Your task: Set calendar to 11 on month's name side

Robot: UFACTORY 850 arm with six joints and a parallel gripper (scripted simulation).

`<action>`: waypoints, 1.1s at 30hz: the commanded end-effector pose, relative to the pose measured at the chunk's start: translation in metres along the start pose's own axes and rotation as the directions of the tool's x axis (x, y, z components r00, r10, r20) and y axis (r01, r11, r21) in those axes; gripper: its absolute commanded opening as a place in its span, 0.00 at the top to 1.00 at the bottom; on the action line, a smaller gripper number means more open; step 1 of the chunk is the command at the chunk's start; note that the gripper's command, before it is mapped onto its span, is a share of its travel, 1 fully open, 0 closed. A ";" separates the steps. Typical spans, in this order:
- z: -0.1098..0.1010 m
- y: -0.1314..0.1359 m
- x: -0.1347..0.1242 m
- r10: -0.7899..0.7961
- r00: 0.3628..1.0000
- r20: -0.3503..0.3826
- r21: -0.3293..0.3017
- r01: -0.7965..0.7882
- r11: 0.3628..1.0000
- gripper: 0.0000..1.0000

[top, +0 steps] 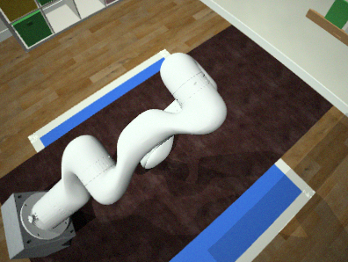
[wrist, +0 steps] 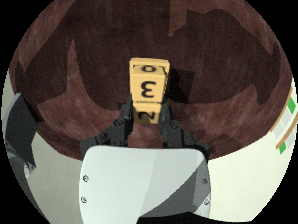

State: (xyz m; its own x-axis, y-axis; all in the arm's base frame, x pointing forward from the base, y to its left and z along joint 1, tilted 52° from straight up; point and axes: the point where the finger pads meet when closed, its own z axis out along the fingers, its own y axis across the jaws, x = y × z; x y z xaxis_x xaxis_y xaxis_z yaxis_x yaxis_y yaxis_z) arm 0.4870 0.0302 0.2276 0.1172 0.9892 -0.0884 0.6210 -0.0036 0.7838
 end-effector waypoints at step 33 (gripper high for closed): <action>0.000 0.000 0.000 0.000 1.000 0.000 0.000 0.000 1.000 0.51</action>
State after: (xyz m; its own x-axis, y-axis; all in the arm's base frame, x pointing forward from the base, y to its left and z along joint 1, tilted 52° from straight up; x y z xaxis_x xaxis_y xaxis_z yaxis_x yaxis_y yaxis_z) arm 0.4870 0.0302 0.2276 0.1172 0.9892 -0.0884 0.6210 -0.0036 0.7838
